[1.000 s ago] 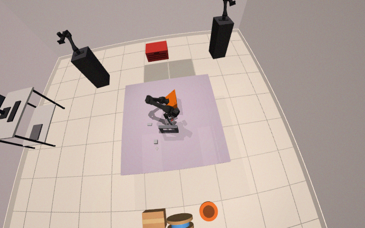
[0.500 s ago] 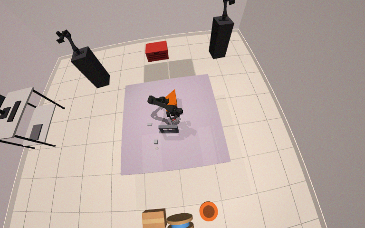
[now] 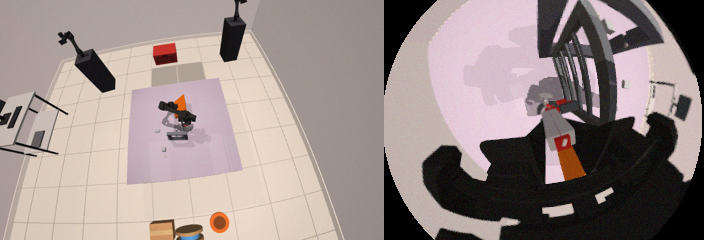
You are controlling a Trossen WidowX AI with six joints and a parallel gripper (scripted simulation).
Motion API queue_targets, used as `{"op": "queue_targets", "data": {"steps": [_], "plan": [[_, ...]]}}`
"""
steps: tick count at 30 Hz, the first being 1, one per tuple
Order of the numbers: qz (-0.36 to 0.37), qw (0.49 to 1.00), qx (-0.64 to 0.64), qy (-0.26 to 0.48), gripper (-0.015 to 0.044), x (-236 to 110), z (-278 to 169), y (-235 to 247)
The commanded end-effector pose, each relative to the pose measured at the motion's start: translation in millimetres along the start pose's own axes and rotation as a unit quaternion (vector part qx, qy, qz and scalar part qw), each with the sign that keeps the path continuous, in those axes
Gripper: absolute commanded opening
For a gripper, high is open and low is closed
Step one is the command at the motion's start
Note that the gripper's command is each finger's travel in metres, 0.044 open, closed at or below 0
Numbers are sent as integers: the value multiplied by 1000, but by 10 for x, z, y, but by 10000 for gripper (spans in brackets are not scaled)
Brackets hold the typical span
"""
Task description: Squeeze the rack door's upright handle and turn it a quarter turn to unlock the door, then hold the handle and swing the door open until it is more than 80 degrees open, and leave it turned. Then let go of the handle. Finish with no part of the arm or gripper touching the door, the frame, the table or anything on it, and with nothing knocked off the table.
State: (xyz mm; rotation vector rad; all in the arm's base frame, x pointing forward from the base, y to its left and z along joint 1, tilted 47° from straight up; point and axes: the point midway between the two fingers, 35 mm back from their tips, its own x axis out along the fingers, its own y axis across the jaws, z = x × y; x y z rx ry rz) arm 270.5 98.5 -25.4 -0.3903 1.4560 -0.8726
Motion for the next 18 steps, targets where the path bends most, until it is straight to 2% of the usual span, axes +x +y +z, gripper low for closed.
{"op": "queue_targets", "data": {"steps": [1, 18], "plan": [[3, 999, 40, 3, 21, -1, 33, 98], [3, 997, 78, 3, 21, -3, 65, 200]]}}
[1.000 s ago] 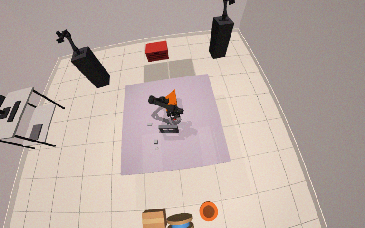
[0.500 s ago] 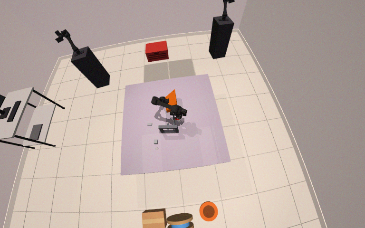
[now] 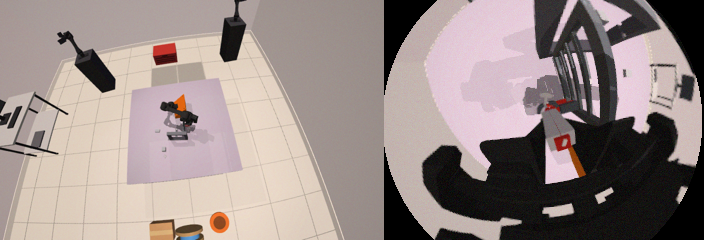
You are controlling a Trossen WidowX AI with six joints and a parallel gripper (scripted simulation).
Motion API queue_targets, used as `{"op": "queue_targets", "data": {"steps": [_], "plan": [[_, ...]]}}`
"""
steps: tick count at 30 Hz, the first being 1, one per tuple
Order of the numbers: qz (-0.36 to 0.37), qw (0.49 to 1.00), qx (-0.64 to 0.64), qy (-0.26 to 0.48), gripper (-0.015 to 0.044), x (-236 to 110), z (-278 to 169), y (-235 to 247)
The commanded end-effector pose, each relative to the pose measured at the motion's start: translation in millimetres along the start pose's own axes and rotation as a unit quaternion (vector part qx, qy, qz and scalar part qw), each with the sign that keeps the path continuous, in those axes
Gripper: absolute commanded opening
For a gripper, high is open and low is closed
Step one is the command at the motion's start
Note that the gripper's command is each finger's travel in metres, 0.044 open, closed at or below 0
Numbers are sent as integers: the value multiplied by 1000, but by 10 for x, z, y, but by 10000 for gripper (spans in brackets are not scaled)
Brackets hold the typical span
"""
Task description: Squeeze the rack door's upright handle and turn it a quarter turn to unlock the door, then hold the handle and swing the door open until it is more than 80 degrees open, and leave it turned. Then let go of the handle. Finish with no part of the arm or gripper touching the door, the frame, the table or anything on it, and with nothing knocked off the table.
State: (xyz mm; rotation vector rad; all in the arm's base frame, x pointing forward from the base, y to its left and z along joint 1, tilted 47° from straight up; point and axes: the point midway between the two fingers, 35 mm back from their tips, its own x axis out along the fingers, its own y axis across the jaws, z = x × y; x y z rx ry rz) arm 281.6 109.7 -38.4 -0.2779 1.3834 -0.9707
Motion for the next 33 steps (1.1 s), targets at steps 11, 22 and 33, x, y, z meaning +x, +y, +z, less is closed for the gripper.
{"op": "queue_targets", "data": {"steps": [11, 22, 33], "plan": [[1, 1000, 5, 2, 284, -1, 5, 5], [1, 1000, 4, 3, 294, -106, 12, 15], [2, 1000, 4, 3, 294, -244, 16, 22]]}}
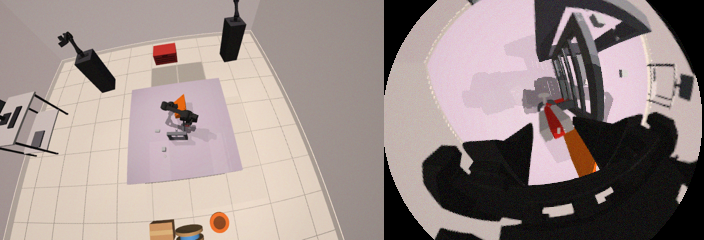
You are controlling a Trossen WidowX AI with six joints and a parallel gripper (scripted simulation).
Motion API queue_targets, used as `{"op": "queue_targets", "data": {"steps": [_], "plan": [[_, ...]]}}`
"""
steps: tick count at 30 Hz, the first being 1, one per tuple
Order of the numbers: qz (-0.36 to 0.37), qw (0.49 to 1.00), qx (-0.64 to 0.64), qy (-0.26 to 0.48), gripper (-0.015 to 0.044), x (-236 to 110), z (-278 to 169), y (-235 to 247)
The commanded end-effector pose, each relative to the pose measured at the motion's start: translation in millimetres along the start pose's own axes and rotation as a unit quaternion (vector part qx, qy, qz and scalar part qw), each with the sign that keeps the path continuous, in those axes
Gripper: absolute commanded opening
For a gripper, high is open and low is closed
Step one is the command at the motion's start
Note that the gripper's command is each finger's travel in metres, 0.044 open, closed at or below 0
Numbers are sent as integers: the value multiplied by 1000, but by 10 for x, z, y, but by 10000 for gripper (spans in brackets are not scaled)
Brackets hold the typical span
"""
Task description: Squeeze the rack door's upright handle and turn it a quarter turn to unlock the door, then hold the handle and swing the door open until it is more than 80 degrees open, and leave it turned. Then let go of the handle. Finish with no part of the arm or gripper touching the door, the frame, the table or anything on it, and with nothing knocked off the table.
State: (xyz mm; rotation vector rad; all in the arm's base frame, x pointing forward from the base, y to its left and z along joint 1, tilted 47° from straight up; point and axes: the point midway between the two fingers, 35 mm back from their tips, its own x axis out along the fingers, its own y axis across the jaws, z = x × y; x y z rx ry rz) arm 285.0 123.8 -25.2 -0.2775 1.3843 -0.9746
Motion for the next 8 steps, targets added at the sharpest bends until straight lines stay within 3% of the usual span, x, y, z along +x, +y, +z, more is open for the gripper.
{"op": "queue_targets", "data": {"steps": [1, 8], "plan": [[3, 1000, 3, 2, 294, -61, 7, 14], [4, 1000, 3, 2, 294, -150, 7, 15]]}}
